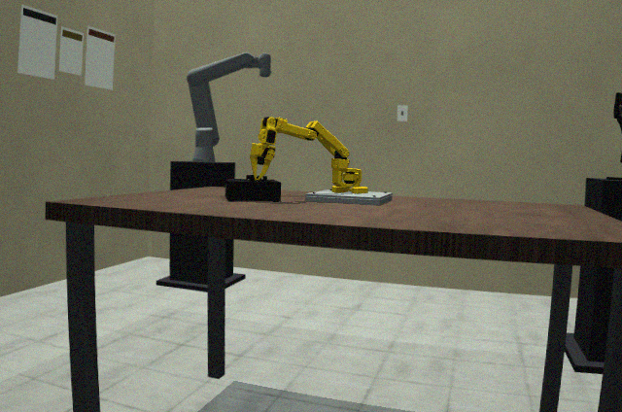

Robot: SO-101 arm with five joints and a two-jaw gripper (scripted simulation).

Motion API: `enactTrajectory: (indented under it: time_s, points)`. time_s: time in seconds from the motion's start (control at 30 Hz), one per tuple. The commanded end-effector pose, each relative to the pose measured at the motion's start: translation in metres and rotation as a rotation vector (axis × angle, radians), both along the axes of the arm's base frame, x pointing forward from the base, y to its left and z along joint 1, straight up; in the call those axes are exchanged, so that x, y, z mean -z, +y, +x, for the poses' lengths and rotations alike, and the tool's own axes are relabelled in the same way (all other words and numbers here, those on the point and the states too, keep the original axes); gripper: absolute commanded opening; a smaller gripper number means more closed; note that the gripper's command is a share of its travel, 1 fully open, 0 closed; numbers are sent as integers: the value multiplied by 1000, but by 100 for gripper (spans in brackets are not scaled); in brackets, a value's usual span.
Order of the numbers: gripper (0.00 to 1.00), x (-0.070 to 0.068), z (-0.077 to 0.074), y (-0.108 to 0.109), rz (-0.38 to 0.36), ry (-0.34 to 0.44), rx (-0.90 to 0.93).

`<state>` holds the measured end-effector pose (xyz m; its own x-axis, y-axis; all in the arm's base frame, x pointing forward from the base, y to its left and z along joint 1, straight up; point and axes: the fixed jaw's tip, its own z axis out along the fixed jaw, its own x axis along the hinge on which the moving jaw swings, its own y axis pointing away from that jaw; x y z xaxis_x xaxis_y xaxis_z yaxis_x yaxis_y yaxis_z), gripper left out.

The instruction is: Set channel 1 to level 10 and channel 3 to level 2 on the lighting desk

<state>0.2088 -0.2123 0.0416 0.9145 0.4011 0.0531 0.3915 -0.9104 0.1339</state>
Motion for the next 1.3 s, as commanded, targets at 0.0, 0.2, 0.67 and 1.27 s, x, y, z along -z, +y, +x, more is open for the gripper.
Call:
enactTrajectory:
  time_s: [0.0, 0.2, 0.67, 1.27]
  points:
    - [0, 0, 1, -8, -22, -20, 8]
    - [0, 1, 1, -8, -22, -20, 8]
    - [0, 1, 1, -8, -23, -21, 8]
    - [0, 1, -2, -1, 5, 7, 0]
